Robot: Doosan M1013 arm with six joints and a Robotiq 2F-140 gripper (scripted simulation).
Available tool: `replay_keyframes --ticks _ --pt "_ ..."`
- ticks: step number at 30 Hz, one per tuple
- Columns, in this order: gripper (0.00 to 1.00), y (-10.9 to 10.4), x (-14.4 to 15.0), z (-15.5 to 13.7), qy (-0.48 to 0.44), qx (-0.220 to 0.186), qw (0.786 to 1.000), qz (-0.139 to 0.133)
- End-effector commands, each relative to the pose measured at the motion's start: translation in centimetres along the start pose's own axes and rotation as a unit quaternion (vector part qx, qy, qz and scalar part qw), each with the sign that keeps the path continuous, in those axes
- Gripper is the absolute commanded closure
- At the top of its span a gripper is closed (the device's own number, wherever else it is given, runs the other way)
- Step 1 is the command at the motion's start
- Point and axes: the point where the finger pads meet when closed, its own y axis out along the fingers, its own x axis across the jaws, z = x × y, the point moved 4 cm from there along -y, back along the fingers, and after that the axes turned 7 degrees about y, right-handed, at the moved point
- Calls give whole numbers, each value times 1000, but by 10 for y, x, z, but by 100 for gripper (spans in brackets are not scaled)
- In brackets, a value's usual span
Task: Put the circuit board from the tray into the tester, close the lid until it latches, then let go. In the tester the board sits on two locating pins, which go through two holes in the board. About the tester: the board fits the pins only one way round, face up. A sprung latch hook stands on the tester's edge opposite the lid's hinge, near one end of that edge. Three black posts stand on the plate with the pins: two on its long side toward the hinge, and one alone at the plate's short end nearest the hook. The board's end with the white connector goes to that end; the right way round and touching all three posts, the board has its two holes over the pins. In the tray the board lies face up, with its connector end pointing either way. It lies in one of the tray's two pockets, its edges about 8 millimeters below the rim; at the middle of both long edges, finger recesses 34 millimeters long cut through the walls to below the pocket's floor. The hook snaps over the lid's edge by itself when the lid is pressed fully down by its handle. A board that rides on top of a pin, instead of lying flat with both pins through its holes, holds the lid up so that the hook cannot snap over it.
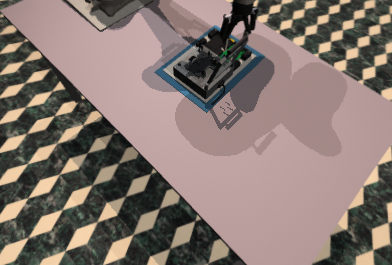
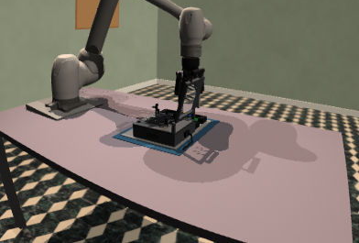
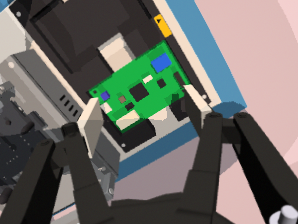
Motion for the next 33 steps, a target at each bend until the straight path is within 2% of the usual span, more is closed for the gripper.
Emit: replay_keyframes --ticks 1,11,13,16,27,33 --pt "42 0 0 0 84 -3 996 3" --pt "42 0 0 0 255 -4 967 3" --pt "42 0 0 0 255 -4 967 3" --pt "42 0 0 0 326 -4 945 2" --pt "42 0 0 0 487 -4 873 2" --pt "42 0 0 0 518 -4 855 2"
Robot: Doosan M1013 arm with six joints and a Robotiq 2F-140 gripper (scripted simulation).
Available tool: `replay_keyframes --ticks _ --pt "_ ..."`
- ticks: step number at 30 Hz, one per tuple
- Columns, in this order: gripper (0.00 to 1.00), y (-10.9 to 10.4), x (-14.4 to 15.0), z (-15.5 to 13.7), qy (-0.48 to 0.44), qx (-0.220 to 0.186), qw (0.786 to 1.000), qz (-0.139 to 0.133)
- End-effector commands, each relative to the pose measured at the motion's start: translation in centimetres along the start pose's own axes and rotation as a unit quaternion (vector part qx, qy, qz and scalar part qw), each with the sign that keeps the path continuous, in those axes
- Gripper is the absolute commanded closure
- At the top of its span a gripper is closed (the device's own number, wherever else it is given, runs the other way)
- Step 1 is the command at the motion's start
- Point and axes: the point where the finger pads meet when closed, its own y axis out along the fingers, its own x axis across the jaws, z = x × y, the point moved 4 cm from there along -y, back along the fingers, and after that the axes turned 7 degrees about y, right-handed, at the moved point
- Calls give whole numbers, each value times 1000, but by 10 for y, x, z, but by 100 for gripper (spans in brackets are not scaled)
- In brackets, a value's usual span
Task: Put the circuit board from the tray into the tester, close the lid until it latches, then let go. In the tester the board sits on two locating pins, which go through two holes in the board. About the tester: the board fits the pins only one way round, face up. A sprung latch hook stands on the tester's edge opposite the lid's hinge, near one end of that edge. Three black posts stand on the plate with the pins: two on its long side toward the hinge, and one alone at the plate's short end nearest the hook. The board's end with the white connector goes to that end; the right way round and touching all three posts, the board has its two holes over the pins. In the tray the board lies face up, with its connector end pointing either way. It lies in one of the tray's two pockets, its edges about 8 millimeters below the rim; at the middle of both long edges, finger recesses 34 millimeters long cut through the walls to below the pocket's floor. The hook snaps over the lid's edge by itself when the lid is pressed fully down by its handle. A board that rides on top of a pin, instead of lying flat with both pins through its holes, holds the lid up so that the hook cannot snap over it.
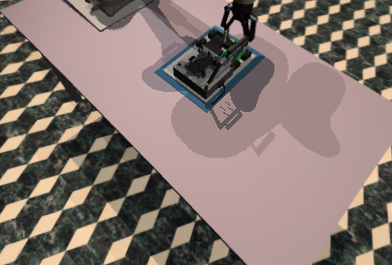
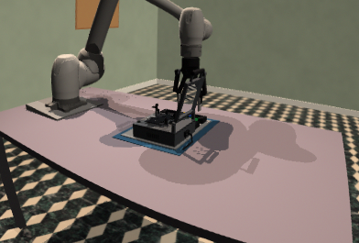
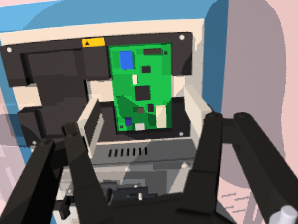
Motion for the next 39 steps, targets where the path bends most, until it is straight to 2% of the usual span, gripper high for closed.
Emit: replay_keyframes --ticks 1,39 --pt "42 0 0 0 28 -3 1000 0" --pt "42 0 0 0 40 -3 999 0"
